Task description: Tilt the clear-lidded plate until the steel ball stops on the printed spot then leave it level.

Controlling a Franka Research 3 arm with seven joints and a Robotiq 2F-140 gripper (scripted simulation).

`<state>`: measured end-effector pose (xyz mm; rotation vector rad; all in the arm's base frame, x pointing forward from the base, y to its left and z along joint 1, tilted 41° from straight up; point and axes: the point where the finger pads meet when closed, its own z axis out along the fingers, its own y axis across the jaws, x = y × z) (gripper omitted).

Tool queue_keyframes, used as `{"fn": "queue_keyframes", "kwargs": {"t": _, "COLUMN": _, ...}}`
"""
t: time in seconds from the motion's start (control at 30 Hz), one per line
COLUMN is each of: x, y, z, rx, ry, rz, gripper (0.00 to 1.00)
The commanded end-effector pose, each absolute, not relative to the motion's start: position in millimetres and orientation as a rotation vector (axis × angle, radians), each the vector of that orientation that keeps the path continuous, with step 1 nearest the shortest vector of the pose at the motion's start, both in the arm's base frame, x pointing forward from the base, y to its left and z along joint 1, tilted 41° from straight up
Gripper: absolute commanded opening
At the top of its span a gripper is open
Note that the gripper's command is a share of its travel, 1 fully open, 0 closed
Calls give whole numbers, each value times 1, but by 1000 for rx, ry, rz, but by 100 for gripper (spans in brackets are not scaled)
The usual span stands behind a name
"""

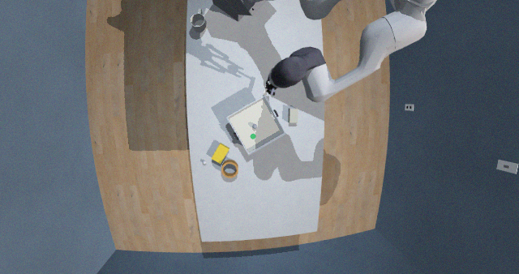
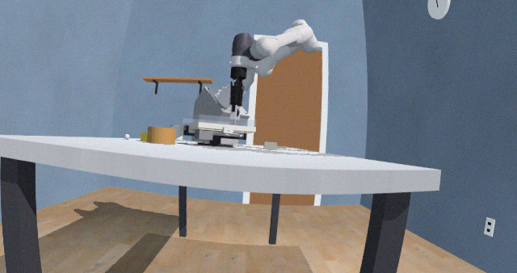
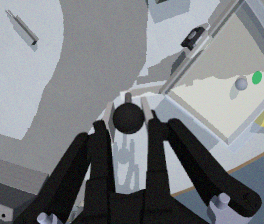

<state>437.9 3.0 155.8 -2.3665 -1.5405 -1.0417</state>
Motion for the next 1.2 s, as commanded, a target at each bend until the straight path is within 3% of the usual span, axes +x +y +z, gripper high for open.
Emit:
{"fn": "queue_keyframes", "kwargs": {"t": 0.0, "x": 441, "y": 6, "z": 158, "rx": -2366, "ry": -1538, "rz": -1048, "gripper": 0}}
{"fn": "queue_keyframes", "kwargs": {"t": 1.17, "x": 439, "y": 0, "z": 162, "rx": -2366, "ry": -1538, "rz": -1048, "gripper": 0}}
